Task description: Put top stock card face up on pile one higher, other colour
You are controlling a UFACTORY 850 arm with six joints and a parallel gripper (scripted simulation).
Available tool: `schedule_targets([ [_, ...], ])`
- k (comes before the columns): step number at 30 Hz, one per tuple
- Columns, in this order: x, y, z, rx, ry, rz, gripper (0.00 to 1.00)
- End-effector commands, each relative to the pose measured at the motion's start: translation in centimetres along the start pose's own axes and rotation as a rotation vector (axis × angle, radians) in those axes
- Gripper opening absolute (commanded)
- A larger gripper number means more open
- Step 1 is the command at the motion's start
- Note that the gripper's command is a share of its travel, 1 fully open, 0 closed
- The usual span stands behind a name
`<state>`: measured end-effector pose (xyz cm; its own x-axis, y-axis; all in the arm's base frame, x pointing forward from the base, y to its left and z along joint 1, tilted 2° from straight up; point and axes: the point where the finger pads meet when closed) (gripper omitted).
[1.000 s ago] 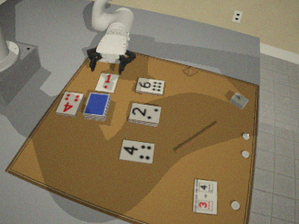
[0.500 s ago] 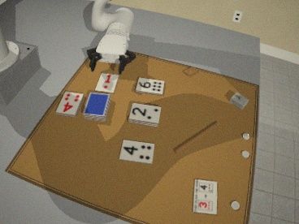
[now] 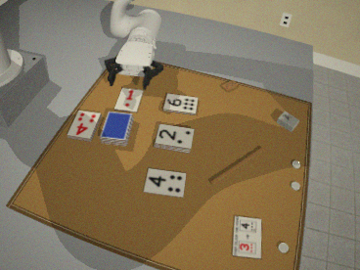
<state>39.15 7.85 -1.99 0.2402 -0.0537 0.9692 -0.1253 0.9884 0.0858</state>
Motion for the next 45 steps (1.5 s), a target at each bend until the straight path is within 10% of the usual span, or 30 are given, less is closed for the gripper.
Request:
schedule_targets([
  [1,0.1,0.0,0.0,0.0,-0.001,0.0,1.0],
  [45,3.1,0.2,0.7,0.0,-0.001,0.0,1.0],
])
Point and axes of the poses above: the point where the finger pads meet when closed, its own y axis back along the fingers, its own z axis across the jaws, x = y × z, and after that the axes turned 14 degrees about y, right-handed
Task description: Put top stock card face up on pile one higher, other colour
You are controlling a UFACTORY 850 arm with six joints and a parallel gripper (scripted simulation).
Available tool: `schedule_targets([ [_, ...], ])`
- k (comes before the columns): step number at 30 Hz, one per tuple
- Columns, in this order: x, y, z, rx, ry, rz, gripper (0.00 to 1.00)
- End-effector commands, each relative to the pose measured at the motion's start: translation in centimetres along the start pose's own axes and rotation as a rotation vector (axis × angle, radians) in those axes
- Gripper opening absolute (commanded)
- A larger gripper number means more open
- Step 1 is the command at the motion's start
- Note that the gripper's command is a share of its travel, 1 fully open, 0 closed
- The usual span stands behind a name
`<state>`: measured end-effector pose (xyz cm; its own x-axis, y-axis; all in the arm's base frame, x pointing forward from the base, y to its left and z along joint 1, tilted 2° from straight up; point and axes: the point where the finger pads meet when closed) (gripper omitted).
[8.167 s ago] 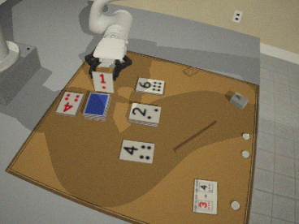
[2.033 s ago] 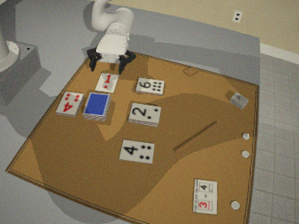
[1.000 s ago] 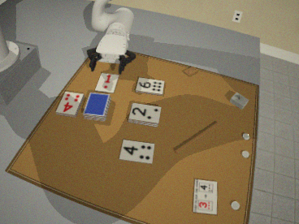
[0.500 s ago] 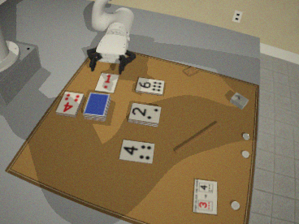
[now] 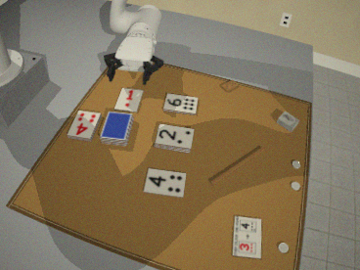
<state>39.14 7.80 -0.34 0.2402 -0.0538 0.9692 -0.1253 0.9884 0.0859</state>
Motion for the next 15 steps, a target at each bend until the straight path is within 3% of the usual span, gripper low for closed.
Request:
schedule_targets([
  [1,1.9,0.1,0.4,0.0,-0.001,0.0,1.0],
  [10,5.7,0.3,1.4,0.0,-0.001,0.0,1.0],
  [15,6.5,0.4,1.6,0.0,-0.001,0.0,1.0],
])
Point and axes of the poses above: the point where the finger pads meet when closed, its own y axis back along the fingers, its own z axis across the jaws, x = y × z, and after that the axes turned 14 degrees about y, right-handed
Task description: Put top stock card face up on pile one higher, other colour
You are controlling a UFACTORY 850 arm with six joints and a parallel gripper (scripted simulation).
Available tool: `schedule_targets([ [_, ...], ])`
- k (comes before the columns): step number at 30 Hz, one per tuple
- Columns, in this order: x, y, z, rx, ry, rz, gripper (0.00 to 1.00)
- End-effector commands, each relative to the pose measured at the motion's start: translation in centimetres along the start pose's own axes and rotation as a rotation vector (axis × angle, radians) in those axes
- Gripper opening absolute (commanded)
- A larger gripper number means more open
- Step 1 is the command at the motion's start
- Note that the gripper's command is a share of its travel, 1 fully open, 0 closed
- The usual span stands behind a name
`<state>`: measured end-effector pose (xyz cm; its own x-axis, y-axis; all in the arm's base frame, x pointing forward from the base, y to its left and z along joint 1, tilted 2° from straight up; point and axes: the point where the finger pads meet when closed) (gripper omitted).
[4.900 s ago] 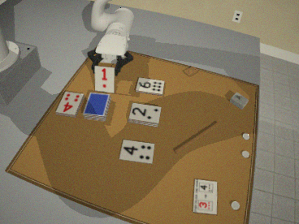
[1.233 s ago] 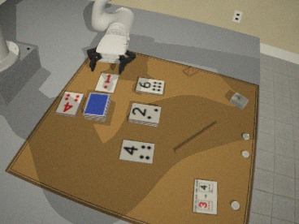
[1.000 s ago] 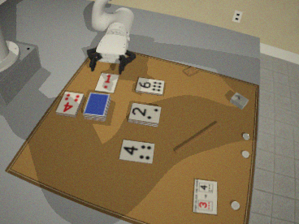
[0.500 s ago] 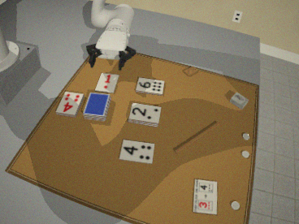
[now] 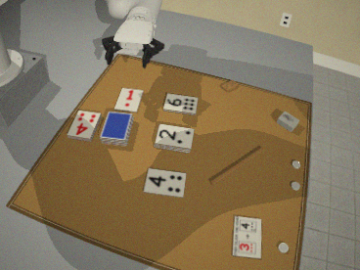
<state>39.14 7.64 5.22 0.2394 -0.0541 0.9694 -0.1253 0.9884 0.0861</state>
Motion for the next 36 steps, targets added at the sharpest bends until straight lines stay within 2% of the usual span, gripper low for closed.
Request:
schedule_targets([
  [1,1.31,0.07,0.33,0.0,0.0,0.0,1.0],
  [21,1.78,0.08,0.44,0.006,0.0,-0.024,1.0],
  [31,1.78,0.08,0.44,0.035,0.0,-0.141,1.0],
  [33,1.78,0.08,0.44,0.035,0.0,-0.141,1.0],
  [36,1.78,0.07,0.43,0.05,0.0,-0.2,1.0],
])
Point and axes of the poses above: the point where the finger pads meet when closed, its own y axis back along the fingers, its own z axis across the jaws, x = y × z, and after that the axes turned 14 degrees about y, right-handed
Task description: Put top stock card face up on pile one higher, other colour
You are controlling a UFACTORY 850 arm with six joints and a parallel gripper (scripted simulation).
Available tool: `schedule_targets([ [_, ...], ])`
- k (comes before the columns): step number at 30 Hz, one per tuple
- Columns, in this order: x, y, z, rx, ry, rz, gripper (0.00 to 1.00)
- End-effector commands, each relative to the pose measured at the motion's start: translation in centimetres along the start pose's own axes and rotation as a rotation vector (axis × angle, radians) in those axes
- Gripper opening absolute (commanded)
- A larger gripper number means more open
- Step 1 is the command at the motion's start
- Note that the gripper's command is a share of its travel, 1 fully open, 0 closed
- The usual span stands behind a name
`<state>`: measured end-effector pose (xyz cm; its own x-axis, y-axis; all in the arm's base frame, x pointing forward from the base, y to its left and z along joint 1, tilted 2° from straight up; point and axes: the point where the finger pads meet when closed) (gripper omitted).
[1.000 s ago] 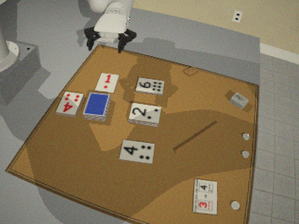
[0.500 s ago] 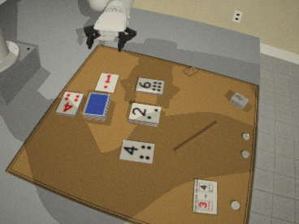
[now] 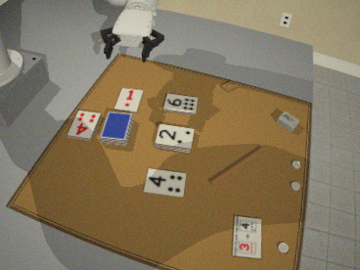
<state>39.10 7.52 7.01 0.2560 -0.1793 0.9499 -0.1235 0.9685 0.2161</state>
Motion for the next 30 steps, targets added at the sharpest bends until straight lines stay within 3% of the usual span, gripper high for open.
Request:
schedule_targets([
  [1,0.04,0.04,-0.03,0.024,-0.001,-0.095,1.0],
  [12,0.04,0.04,-0.03,0.086,-0.001,-0.343,1.0],
  [15,0.04,0.05,-0.03,0.088,-0.001,-0.35,1.0],
  [18,0.03,0.04,-0.03,0.113,0.0,-0.452,1.0],
  [30,0.01,0.03,-0.02,0.169,0.0,-0.679,1.0],
])
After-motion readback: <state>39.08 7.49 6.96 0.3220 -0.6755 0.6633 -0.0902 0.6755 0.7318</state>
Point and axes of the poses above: the point where the finger pads meet when closed, its own y axis back along the fingers, its own z axis across the jaws, x = y × z, and after that the axes turned 14 degrees about y, right-handed
